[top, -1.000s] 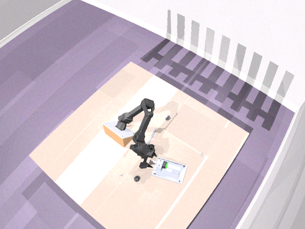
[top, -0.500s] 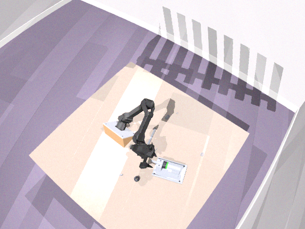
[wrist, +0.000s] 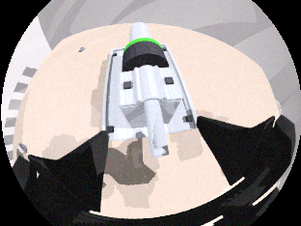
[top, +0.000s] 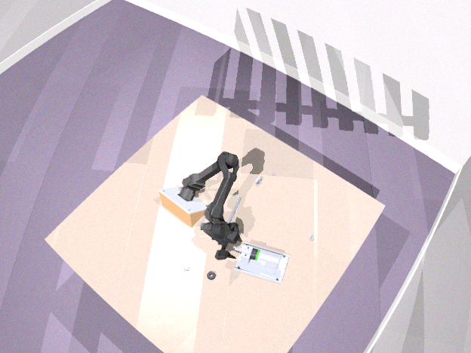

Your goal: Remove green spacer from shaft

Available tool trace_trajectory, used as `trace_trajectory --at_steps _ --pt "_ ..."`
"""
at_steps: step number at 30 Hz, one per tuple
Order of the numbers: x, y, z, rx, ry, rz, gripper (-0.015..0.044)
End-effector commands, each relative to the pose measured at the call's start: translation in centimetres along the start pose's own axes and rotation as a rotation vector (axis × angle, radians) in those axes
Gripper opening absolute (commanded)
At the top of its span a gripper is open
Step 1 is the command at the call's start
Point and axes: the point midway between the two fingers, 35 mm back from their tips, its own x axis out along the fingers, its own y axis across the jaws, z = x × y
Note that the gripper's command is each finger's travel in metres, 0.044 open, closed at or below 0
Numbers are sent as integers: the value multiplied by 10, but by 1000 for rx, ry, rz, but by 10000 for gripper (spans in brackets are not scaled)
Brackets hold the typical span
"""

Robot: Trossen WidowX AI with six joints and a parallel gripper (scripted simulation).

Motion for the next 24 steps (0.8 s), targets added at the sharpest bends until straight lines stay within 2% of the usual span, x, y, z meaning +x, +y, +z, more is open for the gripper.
trace_trajectory --at_steps 1,24 --pt "1 -1 -2 10 5 -1 440" --pt "19 0 -3 10 4 -1 440"
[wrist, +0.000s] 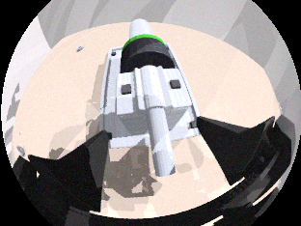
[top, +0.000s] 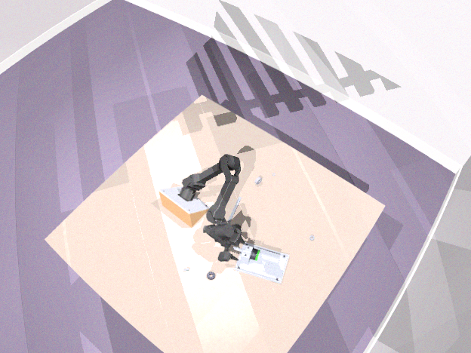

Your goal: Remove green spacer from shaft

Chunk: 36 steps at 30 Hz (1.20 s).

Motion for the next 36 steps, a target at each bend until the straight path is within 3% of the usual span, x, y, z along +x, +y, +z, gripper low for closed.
trace_trajectory --at_steps 1,25,36 --pt "2 -1 -4 13 6 -1 440" --pt "2 -2 -5 13 6 -1 440" --pt "1 -1 -2 4 2 1 151"
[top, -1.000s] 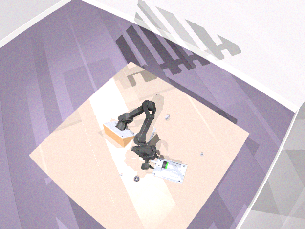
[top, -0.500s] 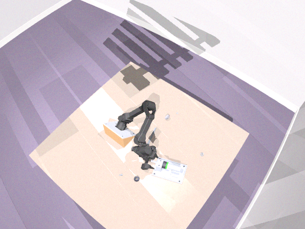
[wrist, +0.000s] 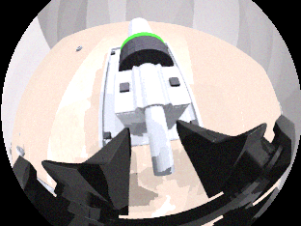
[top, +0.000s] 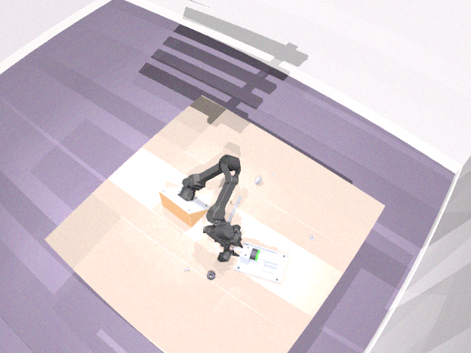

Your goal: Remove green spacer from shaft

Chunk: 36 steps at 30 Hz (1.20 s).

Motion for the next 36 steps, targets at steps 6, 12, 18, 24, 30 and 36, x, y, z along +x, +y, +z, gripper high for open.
trace_trajectory --at_steps 6,12,18,24,30,36 --pt "0 0 0 0 0 0 33" --pt "0 0 0 5 2 -1 0" --pt "-3 0 -3 9 4 -2 0" --pt "-6 0 -6 10 5 -2 0" --pt "-9 0 -8 10 5 -2 0" --pt "-11 0 -11 10 5 -2 0"
